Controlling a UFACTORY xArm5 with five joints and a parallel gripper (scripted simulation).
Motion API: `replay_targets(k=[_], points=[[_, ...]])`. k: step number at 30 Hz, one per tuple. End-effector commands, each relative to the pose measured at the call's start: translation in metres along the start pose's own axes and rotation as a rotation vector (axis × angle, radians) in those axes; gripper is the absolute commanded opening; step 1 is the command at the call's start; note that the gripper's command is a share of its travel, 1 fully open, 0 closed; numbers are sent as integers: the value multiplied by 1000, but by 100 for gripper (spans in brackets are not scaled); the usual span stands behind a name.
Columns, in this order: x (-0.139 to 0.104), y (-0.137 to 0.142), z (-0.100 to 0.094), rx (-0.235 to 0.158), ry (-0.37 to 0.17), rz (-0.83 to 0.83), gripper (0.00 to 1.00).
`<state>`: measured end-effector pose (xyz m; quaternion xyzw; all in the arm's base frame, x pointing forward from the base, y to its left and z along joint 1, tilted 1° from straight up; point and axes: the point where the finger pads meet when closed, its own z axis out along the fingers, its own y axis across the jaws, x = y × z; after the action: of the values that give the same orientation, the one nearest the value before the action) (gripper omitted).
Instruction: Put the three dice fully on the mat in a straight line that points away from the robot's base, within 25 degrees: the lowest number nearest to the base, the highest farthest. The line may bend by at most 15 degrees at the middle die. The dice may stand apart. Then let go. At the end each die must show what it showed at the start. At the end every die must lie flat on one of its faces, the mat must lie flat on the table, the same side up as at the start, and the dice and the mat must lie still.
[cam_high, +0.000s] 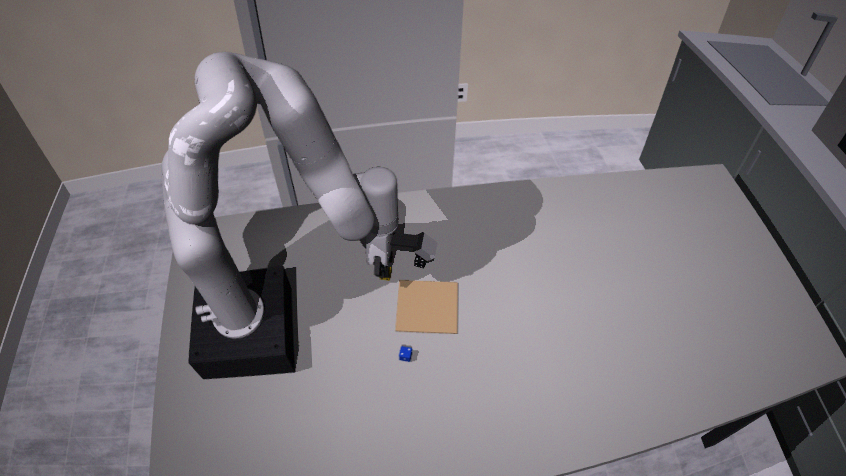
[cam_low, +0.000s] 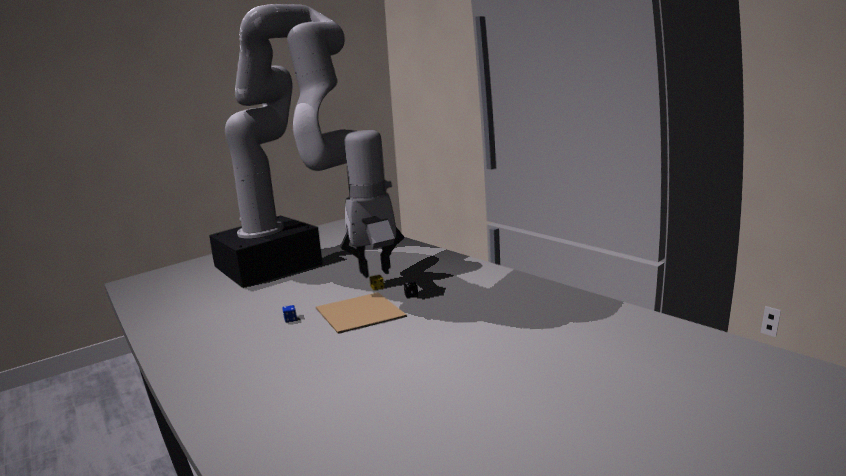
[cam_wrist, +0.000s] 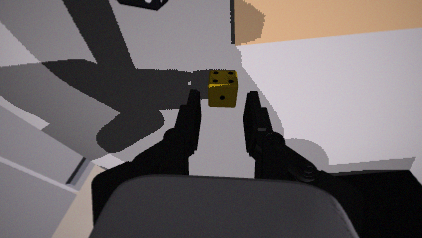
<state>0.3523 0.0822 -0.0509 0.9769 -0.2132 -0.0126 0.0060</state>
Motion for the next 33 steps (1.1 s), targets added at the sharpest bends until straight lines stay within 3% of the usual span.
replay_targets(k=[1,12,33], points=[[1,-1,-1,2,2,0,42],[1,-1,2,2,2,0,42],[1,-1,28,2,2,0,42]])
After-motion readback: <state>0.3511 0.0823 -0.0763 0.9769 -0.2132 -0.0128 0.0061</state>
